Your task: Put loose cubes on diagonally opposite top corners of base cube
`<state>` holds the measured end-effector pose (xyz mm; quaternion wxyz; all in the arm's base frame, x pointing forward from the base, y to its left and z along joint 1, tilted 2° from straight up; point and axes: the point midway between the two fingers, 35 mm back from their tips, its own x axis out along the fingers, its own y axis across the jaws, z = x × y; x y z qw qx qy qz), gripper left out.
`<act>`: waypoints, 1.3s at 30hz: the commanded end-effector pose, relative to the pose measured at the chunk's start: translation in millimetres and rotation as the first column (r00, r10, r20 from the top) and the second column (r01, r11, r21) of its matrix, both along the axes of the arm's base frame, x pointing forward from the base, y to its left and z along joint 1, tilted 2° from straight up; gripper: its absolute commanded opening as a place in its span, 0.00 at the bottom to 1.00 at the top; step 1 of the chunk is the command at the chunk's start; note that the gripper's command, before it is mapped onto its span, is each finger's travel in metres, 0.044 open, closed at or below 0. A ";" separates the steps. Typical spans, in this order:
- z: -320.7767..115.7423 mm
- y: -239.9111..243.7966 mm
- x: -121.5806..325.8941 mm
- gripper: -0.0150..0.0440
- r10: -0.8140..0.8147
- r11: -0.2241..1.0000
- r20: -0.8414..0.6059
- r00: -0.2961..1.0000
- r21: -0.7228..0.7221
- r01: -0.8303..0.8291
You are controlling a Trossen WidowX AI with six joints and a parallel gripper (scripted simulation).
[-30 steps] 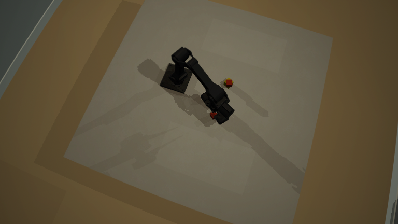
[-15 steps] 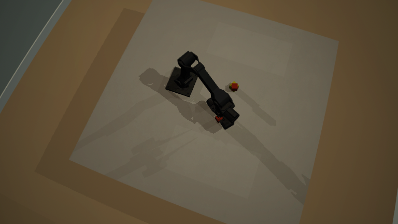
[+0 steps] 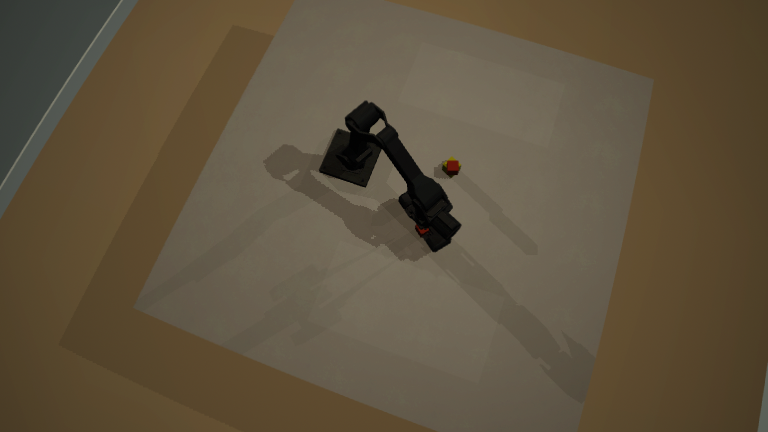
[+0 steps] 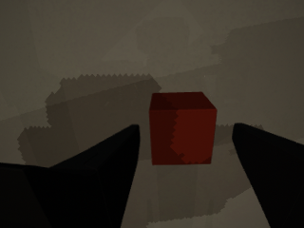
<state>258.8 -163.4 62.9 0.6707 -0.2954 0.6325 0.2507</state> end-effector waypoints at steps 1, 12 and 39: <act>-7.6 2.0 -1.5 0.70 0.004 1.000 -0.008 1.000 0.010 -0.004; -5.6 1.8 -1.3 0.43 0.004 1.000 -0.007 1.000 0.010 -0.004; 78.5 1.2 -2.8 0.43 0.004 1.000 -0.007 1.000 0.009 -0.004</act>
